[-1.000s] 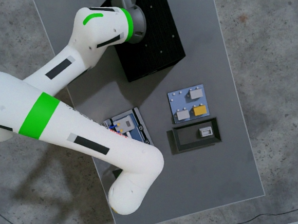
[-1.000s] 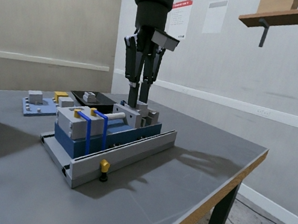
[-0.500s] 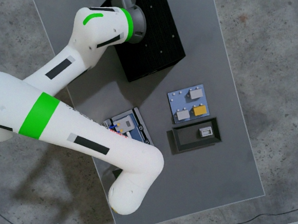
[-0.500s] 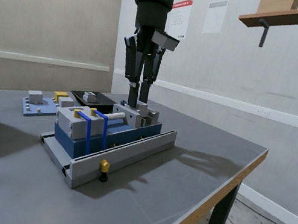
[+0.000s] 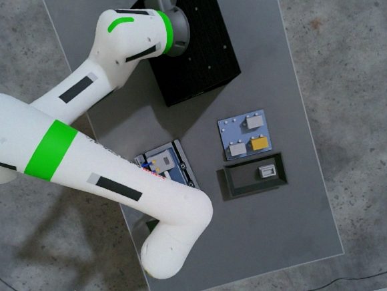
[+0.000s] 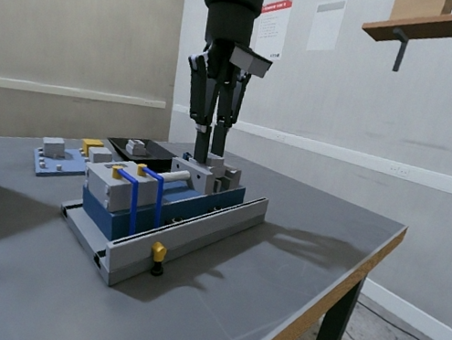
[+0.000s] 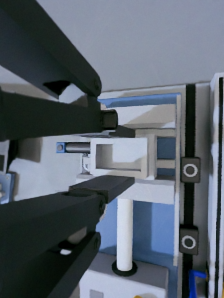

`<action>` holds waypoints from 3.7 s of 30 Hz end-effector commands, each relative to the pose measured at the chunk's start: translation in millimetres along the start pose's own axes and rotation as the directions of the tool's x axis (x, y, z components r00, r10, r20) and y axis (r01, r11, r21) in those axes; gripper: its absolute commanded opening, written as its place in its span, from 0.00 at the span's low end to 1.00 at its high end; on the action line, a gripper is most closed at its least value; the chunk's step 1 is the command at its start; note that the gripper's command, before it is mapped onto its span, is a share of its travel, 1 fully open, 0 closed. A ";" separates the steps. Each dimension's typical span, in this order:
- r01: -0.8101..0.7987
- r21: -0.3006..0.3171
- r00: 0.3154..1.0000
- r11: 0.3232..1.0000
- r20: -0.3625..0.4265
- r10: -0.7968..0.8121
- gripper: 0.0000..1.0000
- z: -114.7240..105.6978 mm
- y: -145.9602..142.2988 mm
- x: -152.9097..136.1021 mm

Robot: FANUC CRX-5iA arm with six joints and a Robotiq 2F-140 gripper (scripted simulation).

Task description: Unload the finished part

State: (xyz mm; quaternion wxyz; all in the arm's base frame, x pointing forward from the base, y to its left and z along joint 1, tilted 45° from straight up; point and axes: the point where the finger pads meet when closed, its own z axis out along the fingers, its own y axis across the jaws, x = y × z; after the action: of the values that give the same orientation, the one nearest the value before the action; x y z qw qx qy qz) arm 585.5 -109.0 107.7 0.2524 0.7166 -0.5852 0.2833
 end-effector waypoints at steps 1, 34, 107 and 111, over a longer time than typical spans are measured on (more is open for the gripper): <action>0.000 0.001 1.000 1.000 0.000 0.000 0.10 -0.8 -0.5 0.1; 0.000 0.001 1.000 1.000 0.000 0.000 0.10 -7.5 -0.5 0.1; -0.148 0.002 0.989 0.989 0.000 0.148 0.10 -46.6 -38.1 -278.0; -0.148 0.002 0.989 0.989 0.000 0.148 0.10 -46.6 -38.1 -278.0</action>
State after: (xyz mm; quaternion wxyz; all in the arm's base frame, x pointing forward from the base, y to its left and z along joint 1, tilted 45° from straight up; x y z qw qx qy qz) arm 574.4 122.9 -55.9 0.2311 0.6710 -0.6368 0.3014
